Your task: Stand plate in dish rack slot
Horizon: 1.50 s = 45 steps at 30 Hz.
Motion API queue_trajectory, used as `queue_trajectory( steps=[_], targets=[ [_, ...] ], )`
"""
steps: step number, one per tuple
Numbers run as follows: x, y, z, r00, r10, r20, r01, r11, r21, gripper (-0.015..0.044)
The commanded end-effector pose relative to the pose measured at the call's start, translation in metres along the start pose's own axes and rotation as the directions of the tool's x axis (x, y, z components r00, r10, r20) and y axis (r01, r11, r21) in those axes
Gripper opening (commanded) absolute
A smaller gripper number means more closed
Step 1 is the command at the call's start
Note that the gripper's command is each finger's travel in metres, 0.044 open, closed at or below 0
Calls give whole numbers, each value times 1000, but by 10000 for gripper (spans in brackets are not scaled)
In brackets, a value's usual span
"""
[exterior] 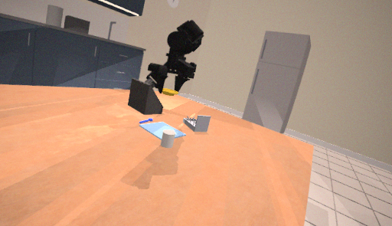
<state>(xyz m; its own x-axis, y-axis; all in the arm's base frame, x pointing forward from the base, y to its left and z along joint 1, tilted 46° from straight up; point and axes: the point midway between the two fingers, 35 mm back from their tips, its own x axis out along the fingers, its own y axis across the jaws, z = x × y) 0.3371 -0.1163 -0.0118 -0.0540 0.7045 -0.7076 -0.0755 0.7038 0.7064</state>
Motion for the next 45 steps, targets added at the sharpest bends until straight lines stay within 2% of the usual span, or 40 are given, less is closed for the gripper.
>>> queue_trajectory(
  steps=[1,5,13,21,34,45],
  targets=[
    [-16,-1,0,1000,-6,4,6,1000,-10,0],
    [-18,3,0,1000,-6,5,6,1000,13,0],
    [-25,46,-1,1000,-11,8,8,960,280,0],
    [-30,89,-7,1000,-13,11,5,847,531,0],
    [-31,155,-27,1000,-11,16,-8,535,845,0],
    [-27,204,-52,1000,-4,19,-18,186,982,0]
  ],
)
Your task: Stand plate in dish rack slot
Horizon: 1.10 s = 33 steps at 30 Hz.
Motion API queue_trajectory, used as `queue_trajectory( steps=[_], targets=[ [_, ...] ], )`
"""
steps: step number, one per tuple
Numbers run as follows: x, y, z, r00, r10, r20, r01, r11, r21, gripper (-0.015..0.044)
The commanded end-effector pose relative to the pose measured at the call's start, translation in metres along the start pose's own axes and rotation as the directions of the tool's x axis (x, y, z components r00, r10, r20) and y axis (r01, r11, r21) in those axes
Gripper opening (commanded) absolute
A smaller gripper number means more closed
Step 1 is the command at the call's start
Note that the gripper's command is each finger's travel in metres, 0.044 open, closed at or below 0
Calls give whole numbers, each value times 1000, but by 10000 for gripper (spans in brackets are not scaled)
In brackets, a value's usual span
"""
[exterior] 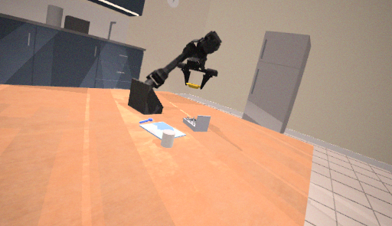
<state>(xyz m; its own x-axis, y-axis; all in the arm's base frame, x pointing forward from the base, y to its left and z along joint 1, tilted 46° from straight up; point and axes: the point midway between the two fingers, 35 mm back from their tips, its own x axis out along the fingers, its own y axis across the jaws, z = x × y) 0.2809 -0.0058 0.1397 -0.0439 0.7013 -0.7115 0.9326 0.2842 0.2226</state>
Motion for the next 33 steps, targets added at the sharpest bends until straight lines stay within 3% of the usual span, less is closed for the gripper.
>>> queue_trajectory(
  steps=[1,17,24,33],
  targets=[
    [0,-6,-22,1000,10,0,-10,990,138,0],
    [12,-35,-88,1000,15,-16,-3,789,614,0],
    [15,-37,-87,1000,4,-4,0,793,609,0],
    [44,-48,-68,978,-121,168,28,879,475,0]
  ],
)
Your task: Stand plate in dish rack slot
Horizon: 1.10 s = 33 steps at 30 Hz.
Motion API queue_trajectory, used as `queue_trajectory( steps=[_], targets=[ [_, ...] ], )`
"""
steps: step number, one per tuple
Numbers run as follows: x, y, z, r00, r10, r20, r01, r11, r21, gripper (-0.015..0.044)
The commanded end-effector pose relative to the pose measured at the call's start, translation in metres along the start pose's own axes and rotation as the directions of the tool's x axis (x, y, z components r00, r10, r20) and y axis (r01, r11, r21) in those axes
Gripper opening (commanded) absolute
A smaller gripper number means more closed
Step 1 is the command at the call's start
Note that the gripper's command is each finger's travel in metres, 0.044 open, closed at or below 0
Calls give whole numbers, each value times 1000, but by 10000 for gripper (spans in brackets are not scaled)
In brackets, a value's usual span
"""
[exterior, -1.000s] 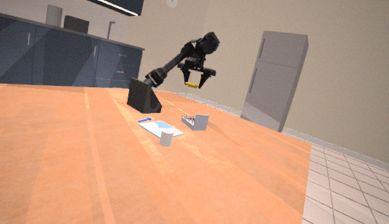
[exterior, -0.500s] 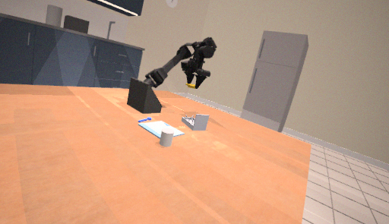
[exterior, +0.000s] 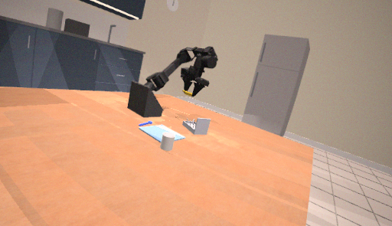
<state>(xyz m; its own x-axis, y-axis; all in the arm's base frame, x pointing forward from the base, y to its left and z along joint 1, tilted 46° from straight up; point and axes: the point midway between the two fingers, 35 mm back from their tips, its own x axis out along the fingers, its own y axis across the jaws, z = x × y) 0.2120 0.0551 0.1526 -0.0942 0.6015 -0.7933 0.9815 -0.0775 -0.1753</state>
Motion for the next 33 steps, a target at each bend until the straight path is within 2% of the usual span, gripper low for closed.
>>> queue_trajectory(
  steps=[1,18,33],
  targets=[
    [12,0,7,995,12,95,-6,998,-69,0],
    [56,15,33,890,158,427,12,929,-369,0],
    [79,32,38,720,404,565,21,800,-599,0]
  ],
)
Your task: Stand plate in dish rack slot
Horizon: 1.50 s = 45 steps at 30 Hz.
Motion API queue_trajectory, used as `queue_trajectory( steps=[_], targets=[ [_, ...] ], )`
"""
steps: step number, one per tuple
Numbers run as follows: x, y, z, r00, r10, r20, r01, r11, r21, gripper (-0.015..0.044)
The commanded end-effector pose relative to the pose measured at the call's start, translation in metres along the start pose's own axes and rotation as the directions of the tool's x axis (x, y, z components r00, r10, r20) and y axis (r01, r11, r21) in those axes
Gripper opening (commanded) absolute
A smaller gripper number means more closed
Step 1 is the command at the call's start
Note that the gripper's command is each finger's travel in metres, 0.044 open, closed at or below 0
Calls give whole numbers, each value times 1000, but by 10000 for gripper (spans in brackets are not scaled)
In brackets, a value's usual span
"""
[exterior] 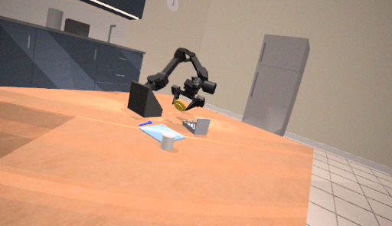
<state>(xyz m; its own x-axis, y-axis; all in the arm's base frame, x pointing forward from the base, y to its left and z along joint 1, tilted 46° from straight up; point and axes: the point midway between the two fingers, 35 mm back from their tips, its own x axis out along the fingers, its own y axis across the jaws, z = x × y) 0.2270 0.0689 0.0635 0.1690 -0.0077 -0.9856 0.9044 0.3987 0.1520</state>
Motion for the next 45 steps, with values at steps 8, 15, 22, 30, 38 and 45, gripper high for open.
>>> queue_trajectory(
  steps=[8,15,22,30,38,45],
  targets=[
    [7,12,-5,967,160,198,-135,982,-134,0],
    [8,19,-11,916,274,293,-216,952,-216,0],
    [4,24,-19,844,392,366,-298,910,-289,0],
    [-4,27,-29,740,521,425,-391,848,-358,0],
    [-15,25,-39,621,632,463,-482,774,-411,0],
    [-27,18,-46,511,711,484,-559,702,-441,0]
  ],
)
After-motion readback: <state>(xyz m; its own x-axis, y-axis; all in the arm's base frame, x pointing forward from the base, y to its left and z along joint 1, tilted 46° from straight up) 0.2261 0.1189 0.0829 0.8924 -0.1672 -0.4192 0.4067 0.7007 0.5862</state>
